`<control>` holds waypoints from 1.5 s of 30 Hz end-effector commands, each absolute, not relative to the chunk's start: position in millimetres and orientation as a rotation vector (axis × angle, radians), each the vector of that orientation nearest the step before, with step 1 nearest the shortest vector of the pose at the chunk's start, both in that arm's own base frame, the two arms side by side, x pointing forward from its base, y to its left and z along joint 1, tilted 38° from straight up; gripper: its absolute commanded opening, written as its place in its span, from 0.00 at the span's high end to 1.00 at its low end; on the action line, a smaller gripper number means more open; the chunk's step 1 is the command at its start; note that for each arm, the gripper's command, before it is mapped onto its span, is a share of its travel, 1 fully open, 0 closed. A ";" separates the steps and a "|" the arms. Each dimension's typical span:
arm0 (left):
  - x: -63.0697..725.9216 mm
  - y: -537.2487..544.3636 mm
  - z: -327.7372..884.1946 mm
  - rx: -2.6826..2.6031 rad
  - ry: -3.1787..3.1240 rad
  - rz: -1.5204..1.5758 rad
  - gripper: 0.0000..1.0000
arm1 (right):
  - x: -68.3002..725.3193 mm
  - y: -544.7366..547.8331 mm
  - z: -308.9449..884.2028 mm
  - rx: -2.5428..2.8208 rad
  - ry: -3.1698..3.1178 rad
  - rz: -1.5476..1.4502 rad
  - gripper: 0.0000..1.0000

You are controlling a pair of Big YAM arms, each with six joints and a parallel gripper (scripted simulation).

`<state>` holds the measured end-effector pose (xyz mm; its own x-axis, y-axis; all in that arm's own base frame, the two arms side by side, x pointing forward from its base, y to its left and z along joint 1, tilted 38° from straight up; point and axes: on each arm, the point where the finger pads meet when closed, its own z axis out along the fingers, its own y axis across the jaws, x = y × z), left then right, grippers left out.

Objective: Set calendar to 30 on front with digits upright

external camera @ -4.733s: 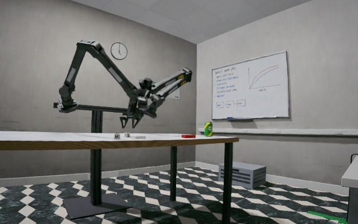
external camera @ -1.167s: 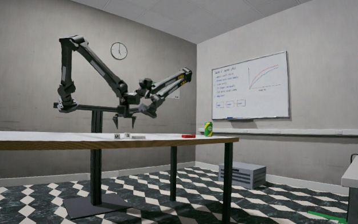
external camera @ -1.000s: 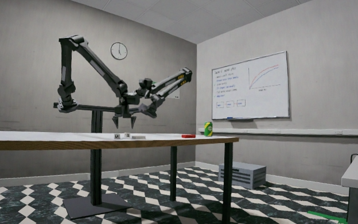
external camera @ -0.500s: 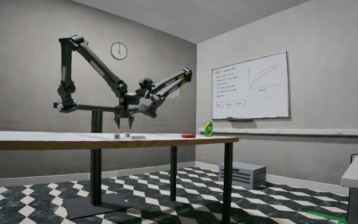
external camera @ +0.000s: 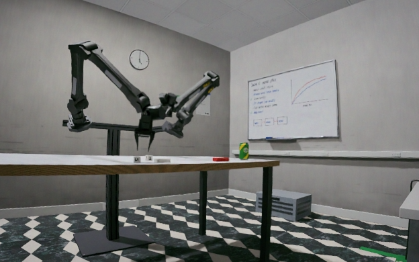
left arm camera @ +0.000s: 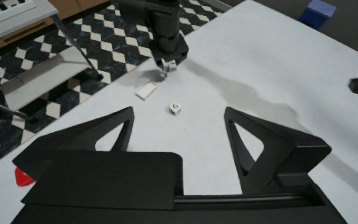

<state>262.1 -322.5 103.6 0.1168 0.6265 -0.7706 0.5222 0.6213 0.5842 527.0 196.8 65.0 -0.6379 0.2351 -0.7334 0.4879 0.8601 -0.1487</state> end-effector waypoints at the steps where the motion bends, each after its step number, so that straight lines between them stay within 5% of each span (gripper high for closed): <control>1: 277.2 -337.0 116.2 0.971 1.478 0.091 0.00 | 543.5 195.4 87.6 0.312 2.279 -0.468 0.47; 15: 335.4 -359.8 100.0 0.958 1.386 0.054 0.00 | 560.5 176.5 116.6 -0.361 2.336 -0.842 0.47; 32: 371.0 -359.5 78.0 0.953 1.324 0.034 0.00 | 552.2 163.9 100.6 -1.236 2.349 -0.911 0.47; 45: 368.4 -358.2 78.6 0.955 1.325 0.031 0.00 | 545.9 162.7 86.3 -1.328 2.365 -0.841 0.47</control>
